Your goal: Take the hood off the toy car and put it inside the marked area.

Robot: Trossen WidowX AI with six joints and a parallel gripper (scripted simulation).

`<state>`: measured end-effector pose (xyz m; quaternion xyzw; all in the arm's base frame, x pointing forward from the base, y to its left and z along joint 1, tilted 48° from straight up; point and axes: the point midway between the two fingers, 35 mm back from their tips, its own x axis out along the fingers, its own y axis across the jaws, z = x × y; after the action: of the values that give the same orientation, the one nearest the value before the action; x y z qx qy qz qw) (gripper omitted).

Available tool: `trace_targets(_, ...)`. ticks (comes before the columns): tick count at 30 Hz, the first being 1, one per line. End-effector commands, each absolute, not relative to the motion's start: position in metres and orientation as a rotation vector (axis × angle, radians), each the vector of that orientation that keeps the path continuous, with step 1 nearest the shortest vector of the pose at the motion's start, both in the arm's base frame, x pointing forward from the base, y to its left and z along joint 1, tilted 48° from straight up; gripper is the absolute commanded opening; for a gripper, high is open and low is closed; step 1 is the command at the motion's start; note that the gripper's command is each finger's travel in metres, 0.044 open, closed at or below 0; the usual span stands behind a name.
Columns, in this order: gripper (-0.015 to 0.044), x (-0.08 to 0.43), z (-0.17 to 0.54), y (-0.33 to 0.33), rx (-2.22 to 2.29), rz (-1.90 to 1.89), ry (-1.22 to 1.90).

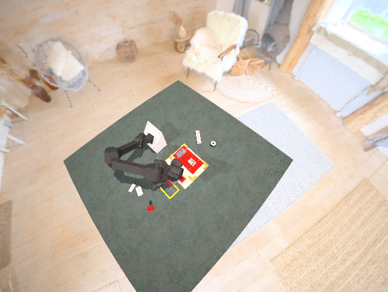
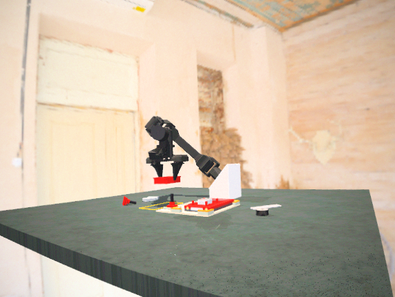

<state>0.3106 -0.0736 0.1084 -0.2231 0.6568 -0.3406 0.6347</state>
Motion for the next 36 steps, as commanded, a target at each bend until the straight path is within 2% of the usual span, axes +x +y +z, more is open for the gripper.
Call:
trace_targets(1, 0.0000, 0.303, 0.119, -0.083, -0.518, -0.782, 1.503)
trace_targets(12, 0.0000, 0.281, 0.144, -0.105, -0.525, -0.794, 1.503)
trace_targets(36, 0.0000, 0.281, 0.135, -0.115, -0.523, -0.792, 1.504)
